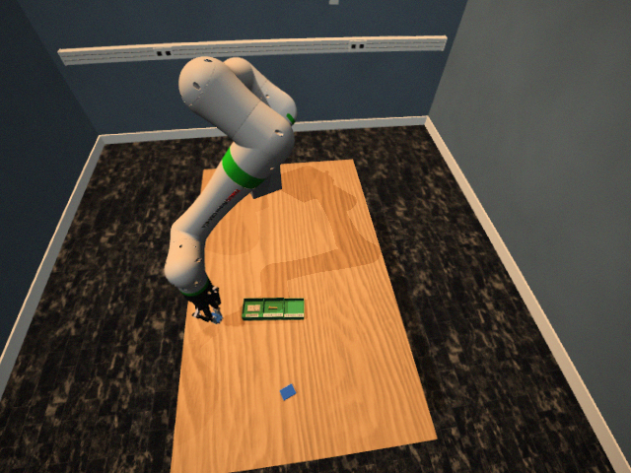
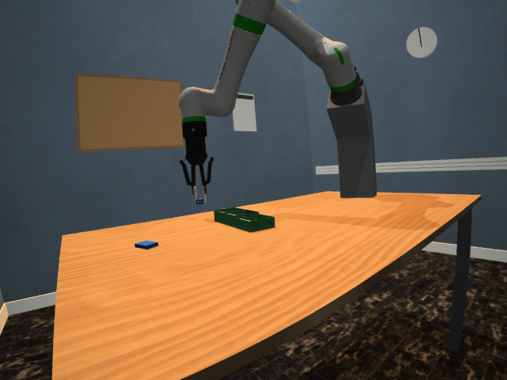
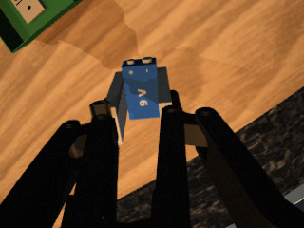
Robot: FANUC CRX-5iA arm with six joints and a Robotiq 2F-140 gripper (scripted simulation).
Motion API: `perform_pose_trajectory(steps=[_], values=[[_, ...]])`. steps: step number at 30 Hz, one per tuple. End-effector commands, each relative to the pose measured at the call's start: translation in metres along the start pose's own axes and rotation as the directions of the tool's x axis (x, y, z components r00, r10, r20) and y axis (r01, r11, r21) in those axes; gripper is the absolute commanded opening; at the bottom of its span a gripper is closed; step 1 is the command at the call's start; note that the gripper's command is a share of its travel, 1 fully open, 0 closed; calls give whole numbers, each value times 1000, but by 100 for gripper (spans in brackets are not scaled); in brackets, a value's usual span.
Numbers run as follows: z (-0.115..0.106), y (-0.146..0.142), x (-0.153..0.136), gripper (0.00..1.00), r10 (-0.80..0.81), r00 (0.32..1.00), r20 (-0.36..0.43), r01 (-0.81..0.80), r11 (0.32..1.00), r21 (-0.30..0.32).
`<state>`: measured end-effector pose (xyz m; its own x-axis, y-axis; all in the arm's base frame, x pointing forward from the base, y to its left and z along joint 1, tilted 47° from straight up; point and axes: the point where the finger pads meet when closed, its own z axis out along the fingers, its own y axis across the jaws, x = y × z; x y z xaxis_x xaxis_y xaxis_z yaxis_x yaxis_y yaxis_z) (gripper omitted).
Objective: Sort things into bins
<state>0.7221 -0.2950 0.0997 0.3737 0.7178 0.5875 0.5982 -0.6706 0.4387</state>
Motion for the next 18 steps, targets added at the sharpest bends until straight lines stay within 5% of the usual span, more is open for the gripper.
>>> perform_pose_trajectory(steps=[1, 18], values=[[0, 0, 0, 22, 0, 1000, 0, 0, 1000, 0], [0, -44, 57, 22, 0, 1000, 0, 0, 1000, 0]])
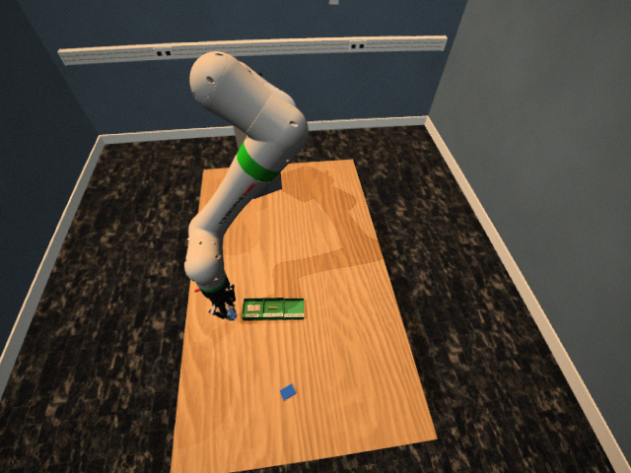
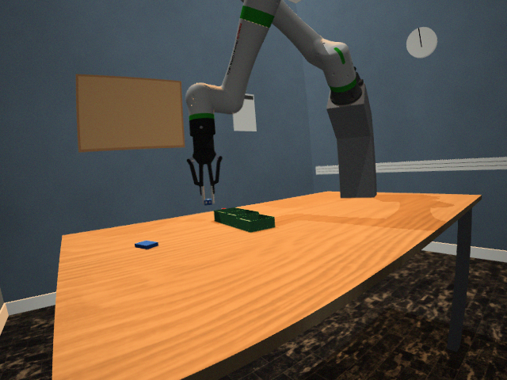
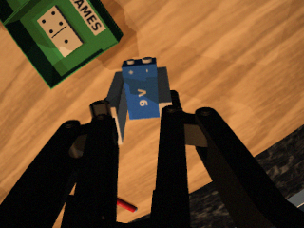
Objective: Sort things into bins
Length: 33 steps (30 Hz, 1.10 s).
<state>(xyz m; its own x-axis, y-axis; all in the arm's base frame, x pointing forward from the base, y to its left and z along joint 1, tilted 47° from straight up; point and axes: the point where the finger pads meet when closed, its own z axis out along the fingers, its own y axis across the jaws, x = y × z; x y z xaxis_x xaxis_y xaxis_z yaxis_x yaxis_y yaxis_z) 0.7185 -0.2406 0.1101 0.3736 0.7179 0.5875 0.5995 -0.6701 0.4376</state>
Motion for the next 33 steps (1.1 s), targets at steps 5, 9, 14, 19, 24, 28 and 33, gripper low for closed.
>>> perform_pose_trajectory(steps=[5, 9, 14, 19, 24, 28, 33], values=[[0, -28, 37, 22, 0, 1000, 0, 0, 1000, -2], [0, -43, 56, 22, 0, 1000, 0, 0, 1000, -2], [0, -54, 70, 22, 0, 1000, 0, 0, 1000, -2], [0, -72, 94, 22, 0, 1000, 0, 0, 1000, -2], [0, -91, 117, 22, 0, 1000, 0, 0, 1000, -2], [0, -102, 132, 22, 0, 1000, 0, 0, 1000, -2], [0, -116, 151, 22, -178, 984, 0, 178, 984, -2]])
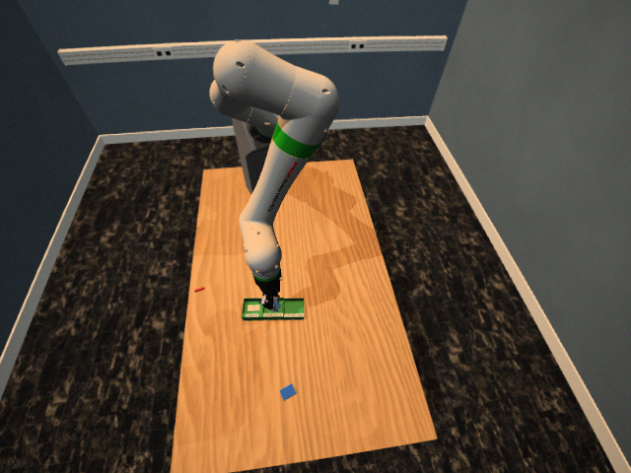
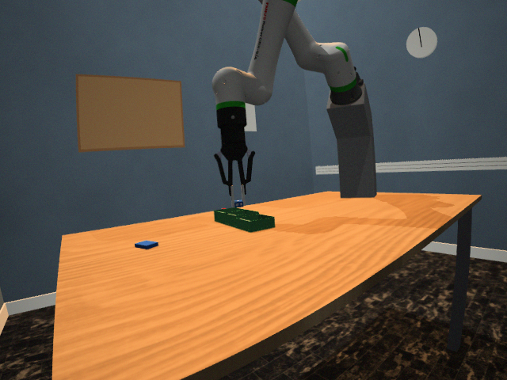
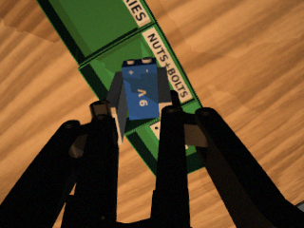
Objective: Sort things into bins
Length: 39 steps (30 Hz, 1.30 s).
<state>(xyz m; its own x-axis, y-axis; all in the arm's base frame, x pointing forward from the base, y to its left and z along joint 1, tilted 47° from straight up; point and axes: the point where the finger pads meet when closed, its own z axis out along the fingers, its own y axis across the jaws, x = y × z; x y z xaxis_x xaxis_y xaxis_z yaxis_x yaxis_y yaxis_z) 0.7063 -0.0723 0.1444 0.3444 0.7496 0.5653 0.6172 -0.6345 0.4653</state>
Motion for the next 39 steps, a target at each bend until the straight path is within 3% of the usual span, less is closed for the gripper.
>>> perform_pose_trajectory(steps=[1, 8, 11, 30, 39], values=[[0, -14, 20, 22, -156, 988, 0, 156, 988, -2], [0, -38, 54, 22, -394, 919, 1, 394, 919, -2], [0, -48, 67, 22, -394, 919, 1, 394, 919, -2], [2, -47, 66, 22, -394, 919, 1, 394, 919, -2], [20, -47, 66, 22, -394, 919, 1, 394, 919, -2]])
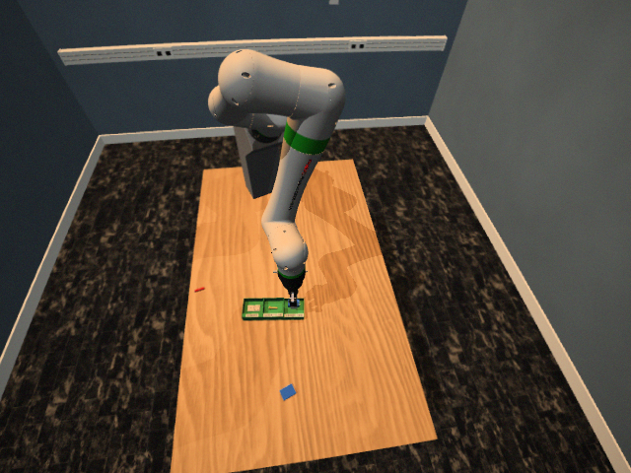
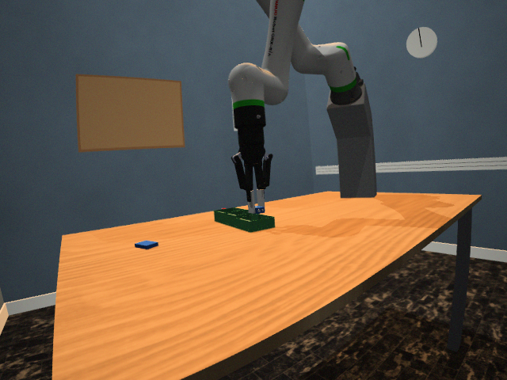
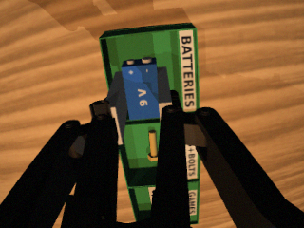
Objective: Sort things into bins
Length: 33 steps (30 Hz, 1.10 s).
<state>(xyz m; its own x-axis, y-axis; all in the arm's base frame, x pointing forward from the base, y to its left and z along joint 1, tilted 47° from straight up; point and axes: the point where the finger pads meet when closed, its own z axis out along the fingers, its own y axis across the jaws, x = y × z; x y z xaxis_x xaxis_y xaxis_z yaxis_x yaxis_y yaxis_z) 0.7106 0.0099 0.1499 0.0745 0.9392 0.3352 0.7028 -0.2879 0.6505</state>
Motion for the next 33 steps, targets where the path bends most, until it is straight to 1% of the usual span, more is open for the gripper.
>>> perform_pose_trajectory(steps=[1, 14, 28, 29, 33], values=[[7, 0, 0, 22, 0, 1000, -1, 0, 1000, -2], [29, 0, 0, 22, 0, 1000, -1, 0, 1000, -2], [30, 0, -1, 22, 0, 1000, -1, 0, 1000, -2], [30, 0, -1, 28, 0, 1000, -1, 0, 1000, -2], [30, 0, -1, 28, 0, 1000, -1, 0, 1000, -2]])
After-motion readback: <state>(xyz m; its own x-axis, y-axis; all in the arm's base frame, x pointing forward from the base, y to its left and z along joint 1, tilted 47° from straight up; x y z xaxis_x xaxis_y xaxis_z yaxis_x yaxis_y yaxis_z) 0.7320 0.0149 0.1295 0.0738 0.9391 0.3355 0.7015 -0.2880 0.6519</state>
